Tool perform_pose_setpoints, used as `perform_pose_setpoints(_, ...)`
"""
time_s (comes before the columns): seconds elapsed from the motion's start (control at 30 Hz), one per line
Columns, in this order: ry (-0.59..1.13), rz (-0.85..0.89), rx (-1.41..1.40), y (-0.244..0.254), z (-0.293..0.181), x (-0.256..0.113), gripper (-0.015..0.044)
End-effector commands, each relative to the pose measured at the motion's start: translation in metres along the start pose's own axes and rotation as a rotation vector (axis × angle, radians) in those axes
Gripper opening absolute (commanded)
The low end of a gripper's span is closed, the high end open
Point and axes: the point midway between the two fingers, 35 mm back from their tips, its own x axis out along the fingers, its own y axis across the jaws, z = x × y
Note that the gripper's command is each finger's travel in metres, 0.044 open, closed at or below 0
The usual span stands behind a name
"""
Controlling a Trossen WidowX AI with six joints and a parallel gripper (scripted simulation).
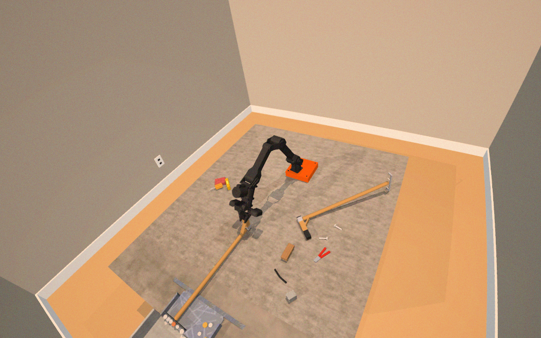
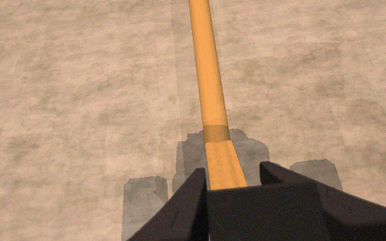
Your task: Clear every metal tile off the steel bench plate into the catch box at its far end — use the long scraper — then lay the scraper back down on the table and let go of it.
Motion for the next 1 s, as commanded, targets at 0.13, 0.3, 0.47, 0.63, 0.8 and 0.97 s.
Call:
perform_pose_setpoints(0.13, -0.016, -0.003, 0.002, 0.0012, 0.0145, 0.0057, 0.0)
perform_pose_setpoints(0.3, -0.004, 0.0, 0.0, 0.0016, 0.0099, 0.0076, 0.0)
perform_pose_setpoints(0.47, -0.004, 0.0, 0.0, 0.0016, 0.0099, 0.0076, 0.0)
perform_pose_setpoints(0.63, -0.004, 0.0, 0.0, 0.0016, 0.01, 0.0076, 0.0)
perform_pose_setpoints(0.8, -0.009, -0.001, 0.001, 0.0019, 0.0117, 0.0082, 0.0)
perform_pose_setpoints(0.97, -0.009, -0.001, 0.001, 0.0014, 0.0099, 0.0052, 0.0)
